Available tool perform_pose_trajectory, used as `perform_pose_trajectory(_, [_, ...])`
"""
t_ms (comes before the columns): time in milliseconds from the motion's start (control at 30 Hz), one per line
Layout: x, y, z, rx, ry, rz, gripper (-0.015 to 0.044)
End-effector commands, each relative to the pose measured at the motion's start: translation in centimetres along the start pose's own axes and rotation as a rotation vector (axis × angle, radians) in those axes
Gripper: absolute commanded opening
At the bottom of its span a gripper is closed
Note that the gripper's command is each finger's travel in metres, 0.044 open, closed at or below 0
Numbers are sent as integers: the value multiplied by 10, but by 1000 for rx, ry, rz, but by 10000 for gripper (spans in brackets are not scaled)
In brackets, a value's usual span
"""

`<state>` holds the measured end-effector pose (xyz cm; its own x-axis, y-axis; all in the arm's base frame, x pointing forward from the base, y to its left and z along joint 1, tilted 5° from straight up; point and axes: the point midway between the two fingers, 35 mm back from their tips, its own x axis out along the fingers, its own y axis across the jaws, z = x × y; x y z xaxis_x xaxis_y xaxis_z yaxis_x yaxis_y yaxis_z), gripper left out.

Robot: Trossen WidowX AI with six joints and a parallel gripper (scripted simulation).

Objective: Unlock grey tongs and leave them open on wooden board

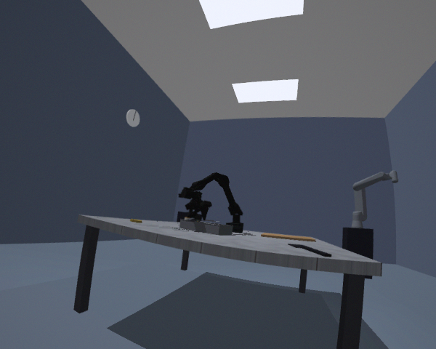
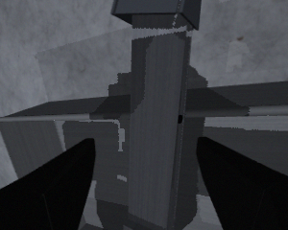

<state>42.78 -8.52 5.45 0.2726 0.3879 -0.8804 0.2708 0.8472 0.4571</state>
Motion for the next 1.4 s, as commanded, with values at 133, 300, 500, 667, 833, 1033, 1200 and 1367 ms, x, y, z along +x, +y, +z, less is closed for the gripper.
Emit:
perform_pose_trajectory(133, [17,-3,-4,11,15,-2,260])
perform_pose_trajectory(300, [25,-3,-5,11,15,-1,260])
perform_pose_trajectory(500, [31,-2,-5,11,15,-1,260])
perform_pose_trajectory(667, [31,-2,-5,11,15,-1,260])
perform_pose_trajectory(833, [28,0,-4,4,8,3,129])
perform_pose_trajectory(1033, [28,0,-4,4,8,3,69])
perform_pose_trajectory(1200, [28,0,-4,4,8,3,36])
perform_pose_trajectory(1367, [28,0,-4,4,8,3,-76])
